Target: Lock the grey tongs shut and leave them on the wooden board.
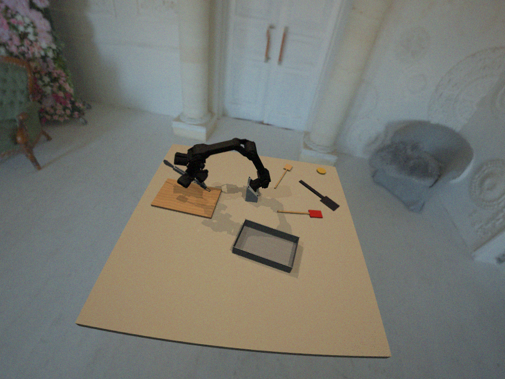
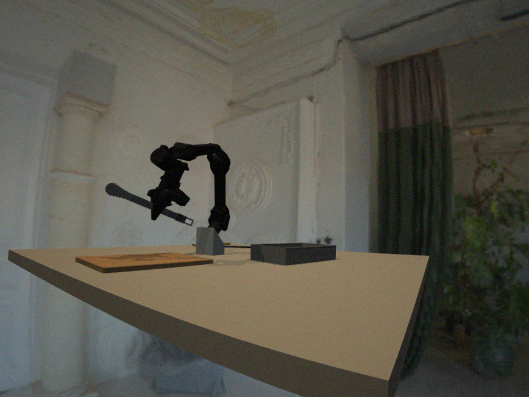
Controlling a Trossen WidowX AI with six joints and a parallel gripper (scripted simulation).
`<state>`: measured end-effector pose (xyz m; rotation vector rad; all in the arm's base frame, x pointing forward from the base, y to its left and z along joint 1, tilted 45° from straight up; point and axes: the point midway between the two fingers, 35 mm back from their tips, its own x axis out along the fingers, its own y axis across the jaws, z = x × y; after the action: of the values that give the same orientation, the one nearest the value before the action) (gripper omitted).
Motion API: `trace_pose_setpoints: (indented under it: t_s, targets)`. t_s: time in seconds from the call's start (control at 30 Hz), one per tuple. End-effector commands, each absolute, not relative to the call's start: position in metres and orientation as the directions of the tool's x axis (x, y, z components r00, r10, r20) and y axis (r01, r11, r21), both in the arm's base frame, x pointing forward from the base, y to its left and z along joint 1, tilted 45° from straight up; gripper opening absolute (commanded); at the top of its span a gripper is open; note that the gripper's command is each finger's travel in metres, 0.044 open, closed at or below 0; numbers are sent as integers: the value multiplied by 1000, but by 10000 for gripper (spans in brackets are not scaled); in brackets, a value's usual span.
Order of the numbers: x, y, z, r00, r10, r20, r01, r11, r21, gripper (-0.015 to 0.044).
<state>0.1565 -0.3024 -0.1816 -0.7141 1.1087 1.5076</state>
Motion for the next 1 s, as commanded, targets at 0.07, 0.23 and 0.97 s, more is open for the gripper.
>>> trace_pose_setpoints:
  t_s: [0.07,0.23,0.97]
  targets:
    - [160,-305,-182,-261,288,-921,-961,14,277,-150]
    - [161,-305,-182,-274,209,-939,-959,13,283,-150]
    - [164,-296,-171,-283,-142,-948,-959,37,281,-150]
